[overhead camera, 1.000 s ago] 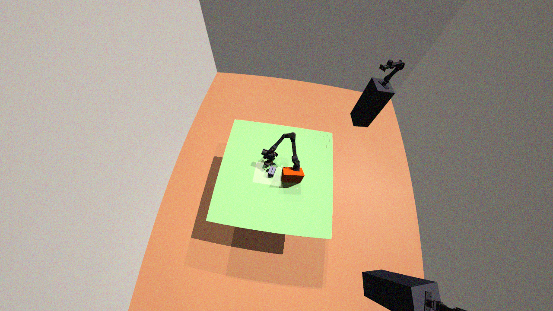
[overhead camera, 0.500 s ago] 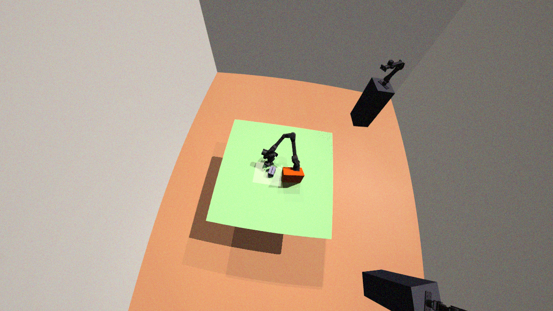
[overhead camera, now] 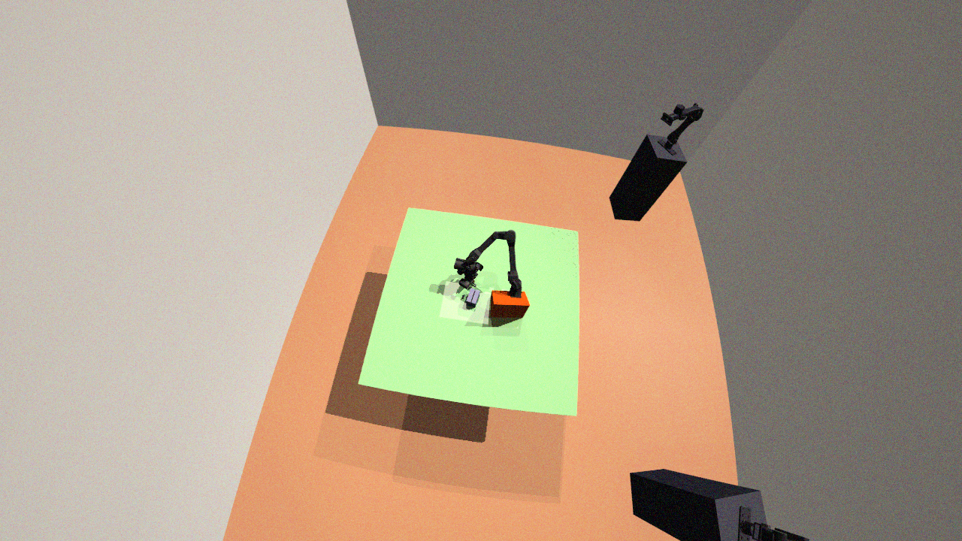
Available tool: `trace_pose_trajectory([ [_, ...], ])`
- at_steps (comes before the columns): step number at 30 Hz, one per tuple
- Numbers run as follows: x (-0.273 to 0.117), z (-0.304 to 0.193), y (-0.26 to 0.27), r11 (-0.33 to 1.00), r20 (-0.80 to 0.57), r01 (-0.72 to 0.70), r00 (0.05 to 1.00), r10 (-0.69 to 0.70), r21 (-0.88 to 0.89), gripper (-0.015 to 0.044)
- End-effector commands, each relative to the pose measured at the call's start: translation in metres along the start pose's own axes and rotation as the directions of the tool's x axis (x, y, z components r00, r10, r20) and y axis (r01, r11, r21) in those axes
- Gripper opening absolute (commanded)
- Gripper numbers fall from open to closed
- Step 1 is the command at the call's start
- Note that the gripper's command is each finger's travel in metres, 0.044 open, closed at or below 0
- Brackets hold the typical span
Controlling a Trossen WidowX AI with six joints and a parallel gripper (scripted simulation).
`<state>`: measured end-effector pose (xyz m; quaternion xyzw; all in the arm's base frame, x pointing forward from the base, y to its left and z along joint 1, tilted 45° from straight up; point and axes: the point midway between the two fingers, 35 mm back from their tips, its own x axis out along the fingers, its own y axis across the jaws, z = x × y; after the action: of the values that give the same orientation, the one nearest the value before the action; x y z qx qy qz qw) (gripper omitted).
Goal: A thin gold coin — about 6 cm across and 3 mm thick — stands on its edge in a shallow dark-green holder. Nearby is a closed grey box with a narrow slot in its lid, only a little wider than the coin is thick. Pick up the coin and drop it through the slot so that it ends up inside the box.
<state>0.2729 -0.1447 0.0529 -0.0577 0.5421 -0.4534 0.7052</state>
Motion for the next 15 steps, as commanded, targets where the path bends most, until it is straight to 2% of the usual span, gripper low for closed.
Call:
trace_pose_trajectory([
  [1, -0.012, 0.002, 0.000, 1.000, 0.004, 0.001, 1.000, -0.001, 0.009, 0.0000],
  [15, -0.048, 0.001, -0.002, 1.000, 0.006, 0.003, 1.000, -0.003, 0.009, 0.0000],
])
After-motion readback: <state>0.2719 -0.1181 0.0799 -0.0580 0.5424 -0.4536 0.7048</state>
